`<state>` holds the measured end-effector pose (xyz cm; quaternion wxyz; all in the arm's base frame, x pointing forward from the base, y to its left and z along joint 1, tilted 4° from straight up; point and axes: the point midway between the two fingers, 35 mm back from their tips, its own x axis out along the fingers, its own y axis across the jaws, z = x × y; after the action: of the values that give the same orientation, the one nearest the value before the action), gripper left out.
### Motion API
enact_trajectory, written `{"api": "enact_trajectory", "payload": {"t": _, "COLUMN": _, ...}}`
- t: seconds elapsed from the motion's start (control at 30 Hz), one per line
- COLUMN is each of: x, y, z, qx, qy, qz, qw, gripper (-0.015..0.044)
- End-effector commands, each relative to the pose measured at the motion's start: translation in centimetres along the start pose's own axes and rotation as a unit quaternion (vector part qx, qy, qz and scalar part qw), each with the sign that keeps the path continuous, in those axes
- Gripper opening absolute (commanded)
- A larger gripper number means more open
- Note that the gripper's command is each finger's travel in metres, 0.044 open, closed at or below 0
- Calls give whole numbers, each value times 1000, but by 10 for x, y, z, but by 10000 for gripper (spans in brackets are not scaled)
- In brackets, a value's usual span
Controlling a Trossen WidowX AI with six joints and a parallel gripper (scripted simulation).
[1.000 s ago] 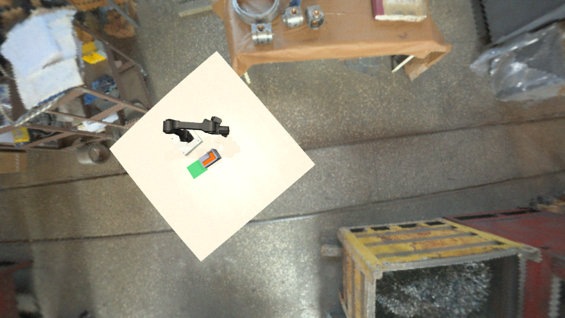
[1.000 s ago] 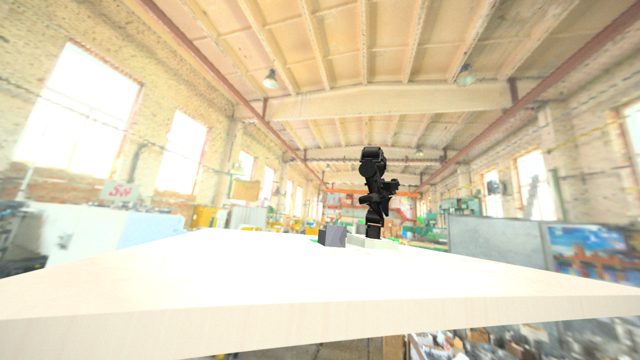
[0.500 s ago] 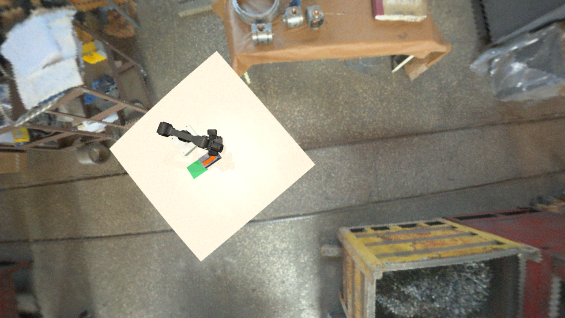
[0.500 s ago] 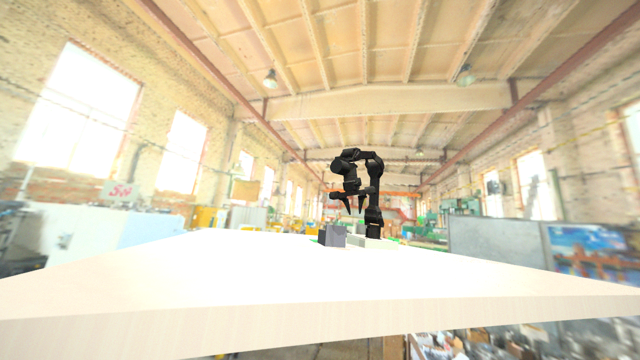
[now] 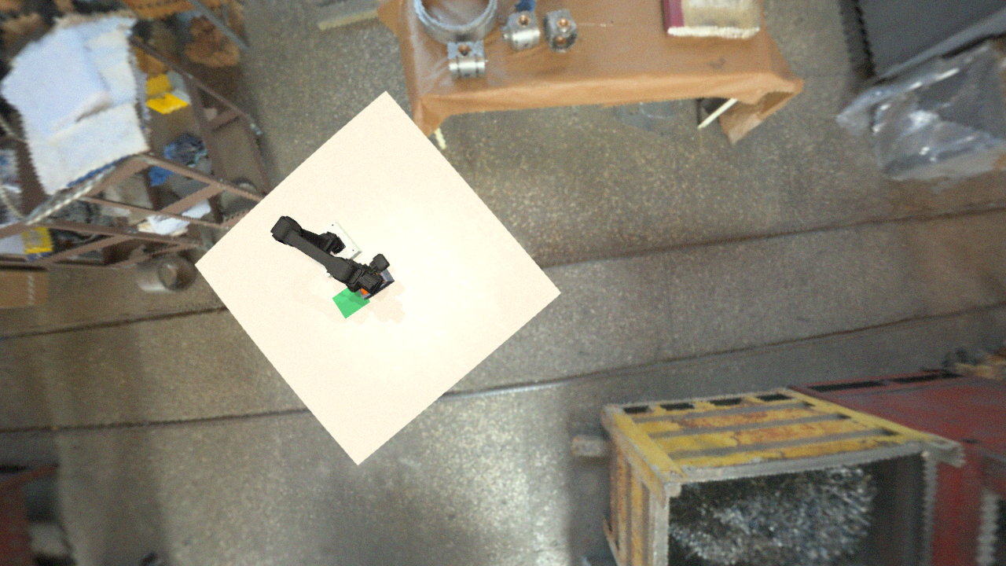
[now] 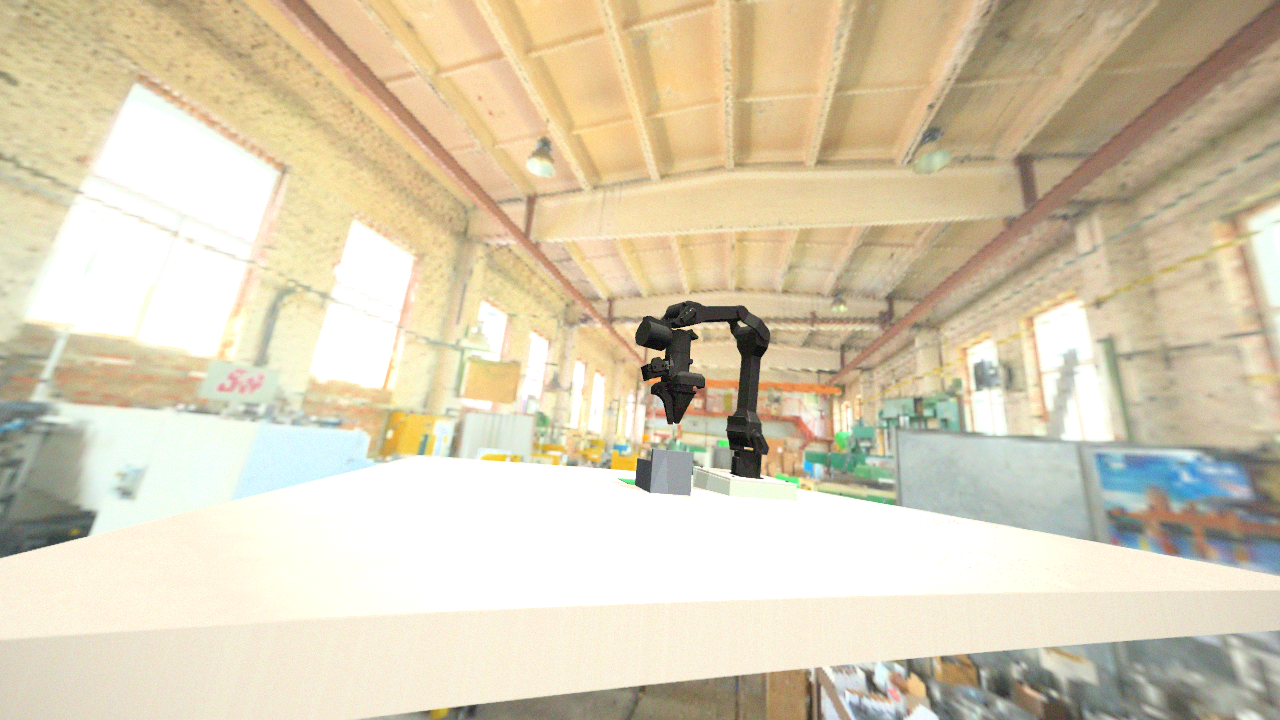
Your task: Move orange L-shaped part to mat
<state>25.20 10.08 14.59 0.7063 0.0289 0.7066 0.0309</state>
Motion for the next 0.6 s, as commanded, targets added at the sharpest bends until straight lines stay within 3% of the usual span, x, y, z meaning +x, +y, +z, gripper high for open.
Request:
{"api": "enact_trajectory", "payload": {"t": 0.0, "x": 1, "y": -5, "z": 0, "qx": 26, "qy": -3, "qz": -4, "qw": 1000, "gripper": 180}}
{"api": "enact_trajectory", "payload": {"t": 0.17, "x": 8, "y": -4, "z": 1, "qx": 26, "qy": -3, "qz": -4, "qw": 1000, "gripper": 180}}
{"api": "enact_trajectory", "payload": {"t": 0.4, "x": 73, "y": -5, "z": 1, "qx": 26, "qy": -3, "qz": -4, "qw": 1000, "gripper": 180}}
{"api": "enact_trajectory", "payload": {"t": 0.57, "x": 75, "y": -5, "z": 0, "qx": 26, "qy": -3, "qz": -4, "qw": 1000, "gripper": 180}}
